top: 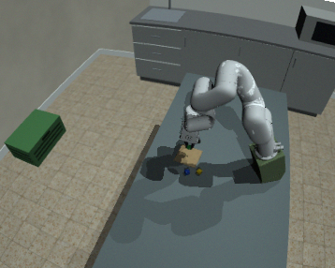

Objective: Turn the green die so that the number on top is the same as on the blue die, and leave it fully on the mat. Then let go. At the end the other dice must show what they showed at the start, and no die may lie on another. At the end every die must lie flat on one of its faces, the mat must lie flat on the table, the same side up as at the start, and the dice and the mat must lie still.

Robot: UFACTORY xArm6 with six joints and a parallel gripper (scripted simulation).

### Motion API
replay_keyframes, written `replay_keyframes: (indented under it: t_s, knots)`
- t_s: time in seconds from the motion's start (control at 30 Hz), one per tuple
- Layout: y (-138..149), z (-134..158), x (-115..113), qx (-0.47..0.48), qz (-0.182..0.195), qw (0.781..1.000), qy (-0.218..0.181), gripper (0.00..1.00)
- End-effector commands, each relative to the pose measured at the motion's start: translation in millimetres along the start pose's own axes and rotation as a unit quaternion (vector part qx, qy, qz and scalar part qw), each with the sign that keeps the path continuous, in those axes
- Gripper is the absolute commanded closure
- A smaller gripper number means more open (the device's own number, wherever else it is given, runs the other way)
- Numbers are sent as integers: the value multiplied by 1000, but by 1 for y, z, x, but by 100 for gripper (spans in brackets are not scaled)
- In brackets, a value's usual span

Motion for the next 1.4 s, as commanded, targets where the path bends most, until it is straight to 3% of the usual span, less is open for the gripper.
replay_keyframes:
  t_s: [0.0, 0.17, 0.23, 0.43, 0.6, 0.8, 1.03, 1.37]
  knots:
    - [-1, 0, 0, 0, -1, 1000, -2, 79]
    - [3, -7, 3, 2, -1, 999, -50, 79]
    - [3, -7, 3, 2, -1, 999, -50, 79]
    - [2, -15, 2, 0, -24, 992, -124, 79]
    - [3, -19, 2, 0, -26, 991, -130, 79]
    - [3, -22, 5, 0, -29, 986, -164, 79]
    - [5, -32, 8, 0, -49, 967, -250, 79]
    - [6, -38, 12, -1, -54, 958, -280, 79]
Point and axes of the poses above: the point where the finger pads meet when closed, its own x axis out along the fingers, its own y axis across the jaws, z = x × y, the point moved 5 cm from there along -x, back along the fingers, and after that the axes turned 11 degrees about -x, right-handed, at the moved point
